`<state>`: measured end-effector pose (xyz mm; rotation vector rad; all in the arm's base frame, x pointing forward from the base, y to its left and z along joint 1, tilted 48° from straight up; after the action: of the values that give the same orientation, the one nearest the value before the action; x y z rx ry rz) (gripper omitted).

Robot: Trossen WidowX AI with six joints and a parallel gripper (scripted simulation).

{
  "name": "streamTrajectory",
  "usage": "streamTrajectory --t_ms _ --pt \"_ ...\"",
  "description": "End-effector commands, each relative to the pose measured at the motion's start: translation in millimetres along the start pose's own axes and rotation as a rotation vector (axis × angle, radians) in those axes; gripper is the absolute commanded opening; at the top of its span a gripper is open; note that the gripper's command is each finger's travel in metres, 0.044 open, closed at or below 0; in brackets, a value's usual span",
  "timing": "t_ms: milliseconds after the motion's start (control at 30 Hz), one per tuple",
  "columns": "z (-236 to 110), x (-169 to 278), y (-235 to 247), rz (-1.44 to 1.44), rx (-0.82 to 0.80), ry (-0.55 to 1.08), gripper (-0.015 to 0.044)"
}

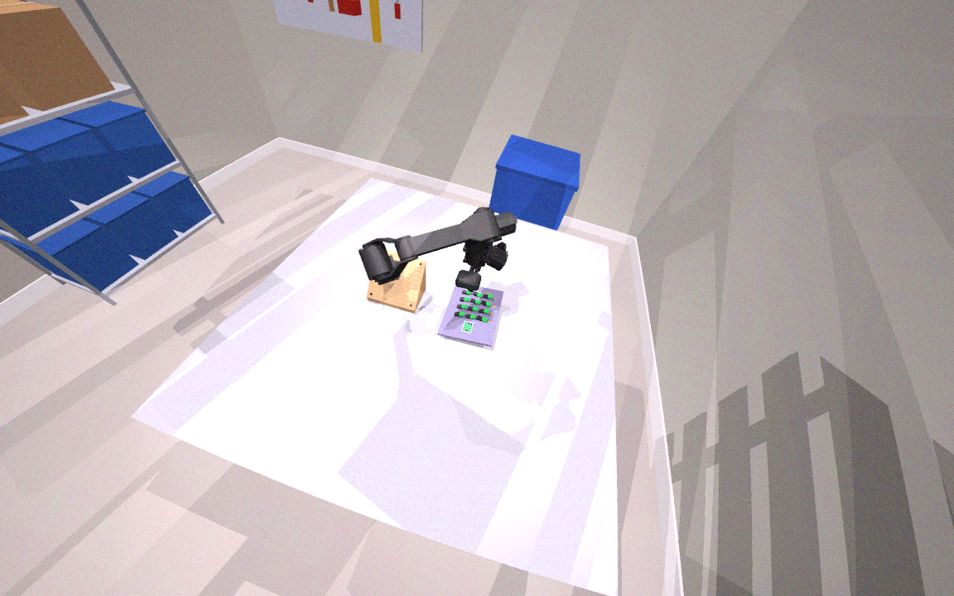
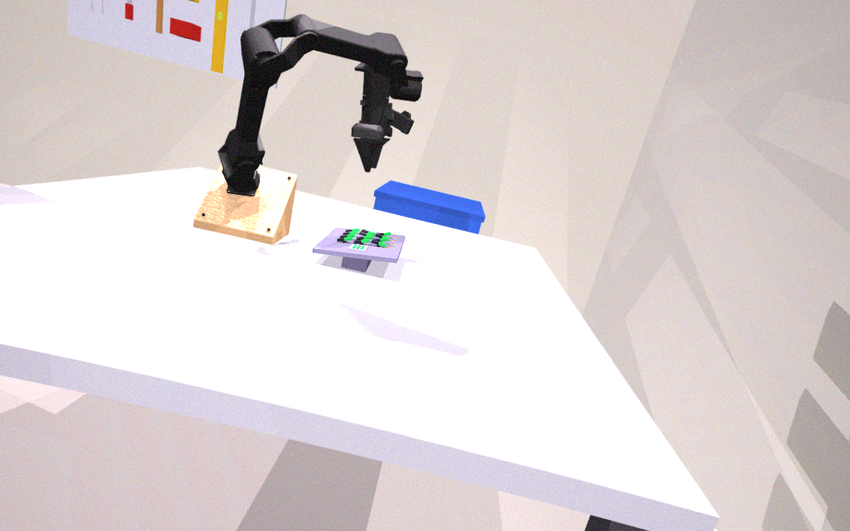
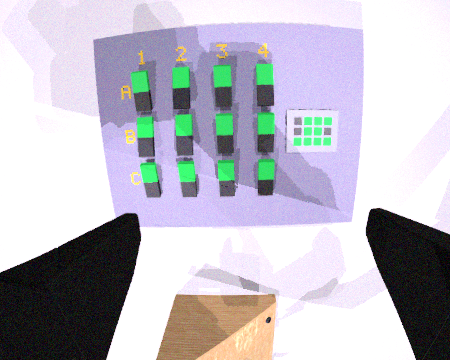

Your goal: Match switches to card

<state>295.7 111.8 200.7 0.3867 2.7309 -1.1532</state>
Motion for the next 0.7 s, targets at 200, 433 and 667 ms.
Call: streamTrajectory --t_ms 200,433,667 --pt "76 -23 75 -0.015 0.023 -0.003 0.0216" --pt "99 -26 93 -0.019 0.030 -0.003 0.0033" --pt "134 -29 92 -0.018 0.037 0.022 0.0000"
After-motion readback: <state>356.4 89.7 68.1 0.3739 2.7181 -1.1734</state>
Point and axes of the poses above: the point midway between the two fingers, 35 mm back from their tips, its own z axis out along the fingers, its own y axis across the jaws, x = y × z, the point moved 10 cm from there along -z, back along the fingers, and after that the axes turned 11 degrees about z, right-handed, at the moved point
